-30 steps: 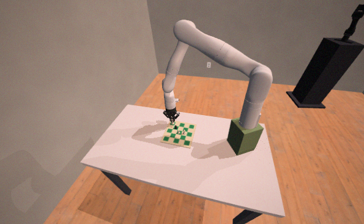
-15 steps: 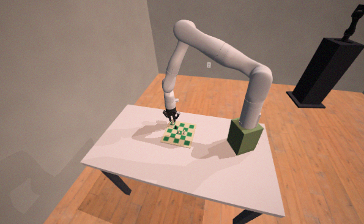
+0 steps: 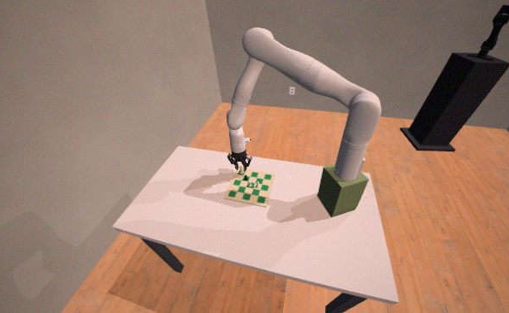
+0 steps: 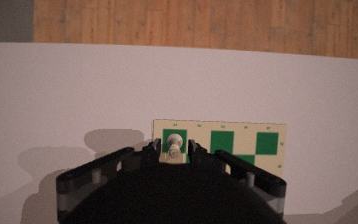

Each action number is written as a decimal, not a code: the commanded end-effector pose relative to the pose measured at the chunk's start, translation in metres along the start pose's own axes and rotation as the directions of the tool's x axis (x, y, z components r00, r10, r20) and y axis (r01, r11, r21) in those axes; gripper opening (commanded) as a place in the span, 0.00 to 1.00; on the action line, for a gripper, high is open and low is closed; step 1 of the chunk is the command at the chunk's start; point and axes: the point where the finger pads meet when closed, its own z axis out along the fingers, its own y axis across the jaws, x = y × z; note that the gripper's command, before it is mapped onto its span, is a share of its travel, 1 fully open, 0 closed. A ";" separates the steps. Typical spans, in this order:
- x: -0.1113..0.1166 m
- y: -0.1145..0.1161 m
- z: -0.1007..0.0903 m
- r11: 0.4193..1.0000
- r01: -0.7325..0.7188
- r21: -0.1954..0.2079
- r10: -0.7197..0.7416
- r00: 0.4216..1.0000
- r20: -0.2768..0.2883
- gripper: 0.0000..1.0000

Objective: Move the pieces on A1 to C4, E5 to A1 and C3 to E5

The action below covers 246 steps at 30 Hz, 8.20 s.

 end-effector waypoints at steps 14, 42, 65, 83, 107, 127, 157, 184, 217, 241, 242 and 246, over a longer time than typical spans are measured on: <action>0.000 -0.001 -0.045 1.000 0.000 0.002 0.000 1.000 0.000 0.41; 0.000 -0.001 -0.091 1.000 0.000 0.002 0.000 1.000 0.000 1.00; -0.057 0.050 -0.074 0.797 0.604 -0.004 -0.604 0.797 -0.013 1.00; -0.079 0.072 -0.071 0.633 0.774 0.001 -0.774 0.633 -0.001 0.34; -0.079 0.072 -0.071 0.633 0.774 0.001 -0.774 0.633 -0.001 0.34; -0.080 0.073 -0.062 0.633 0.774 0.001 -0.774 0.633 -0.002 0.34; -0.080 0.073 -0.024 0.633 0.774 0.001 -0.774 0.633 -0.002 0.34; -0.080 0.073 -0.018 0.633 0.774 0.001 -0.774 0.633 -0.002 0.34; -0.080 0.072 -0.018 0.633 0.774 0.001 -0.774 0.633 -0.002 0.34; -0.080 0.072 -0.018 0.633 0.774 0.001 -0.774 0.633 -0.002 0.34; -0.080 0.072 -0.018 0.633 0.774 0.001 -0.774 0.633 -0.002 0.34; -0.080 0.072 -0.018 0.633 0.774 0.001 -0.774 0.633 -0.002 0.34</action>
